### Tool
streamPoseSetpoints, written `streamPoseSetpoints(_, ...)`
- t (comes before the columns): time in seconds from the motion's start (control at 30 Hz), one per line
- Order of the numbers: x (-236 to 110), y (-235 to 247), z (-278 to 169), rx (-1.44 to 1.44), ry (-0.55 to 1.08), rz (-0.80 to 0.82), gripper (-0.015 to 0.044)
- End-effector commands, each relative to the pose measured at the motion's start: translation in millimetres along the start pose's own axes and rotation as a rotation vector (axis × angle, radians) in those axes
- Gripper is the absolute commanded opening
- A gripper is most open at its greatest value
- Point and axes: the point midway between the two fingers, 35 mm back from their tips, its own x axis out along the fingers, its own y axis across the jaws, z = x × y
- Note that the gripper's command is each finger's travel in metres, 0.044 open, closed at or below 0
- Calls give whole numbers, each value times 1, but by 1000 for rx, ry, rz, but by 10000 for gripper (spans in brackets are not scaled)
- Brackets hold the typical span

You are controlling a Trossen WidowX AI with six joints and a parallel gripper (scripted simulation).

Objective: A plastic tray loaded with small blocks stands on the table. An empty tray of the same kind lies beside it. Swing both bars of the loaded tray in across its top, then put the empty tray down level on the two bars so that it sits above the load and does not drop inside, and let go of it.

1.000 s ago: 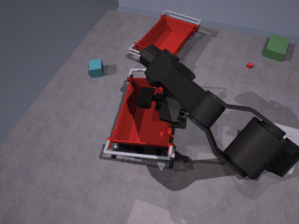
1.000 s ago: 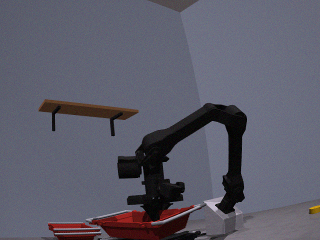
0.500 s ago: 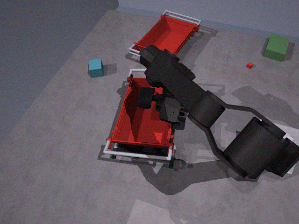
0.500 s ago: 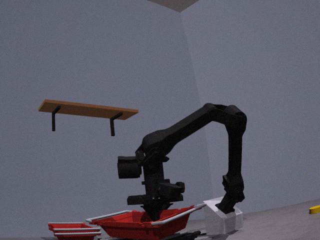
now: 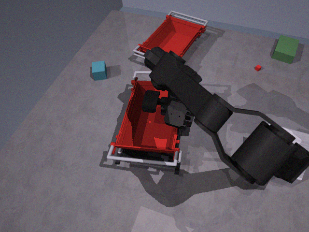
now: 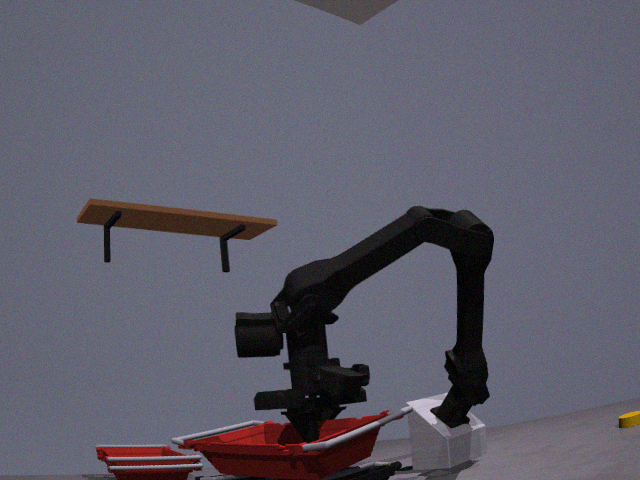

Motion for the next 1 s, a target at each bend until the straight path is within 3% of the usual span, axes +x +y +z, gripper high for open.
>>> streamPoseSetpoints(0.0, 6, 5, 3, 4, -2, 30, 0)
streamPoseSetpoints(0.97, 14, 8, 3, 4, -3, 30, 0)
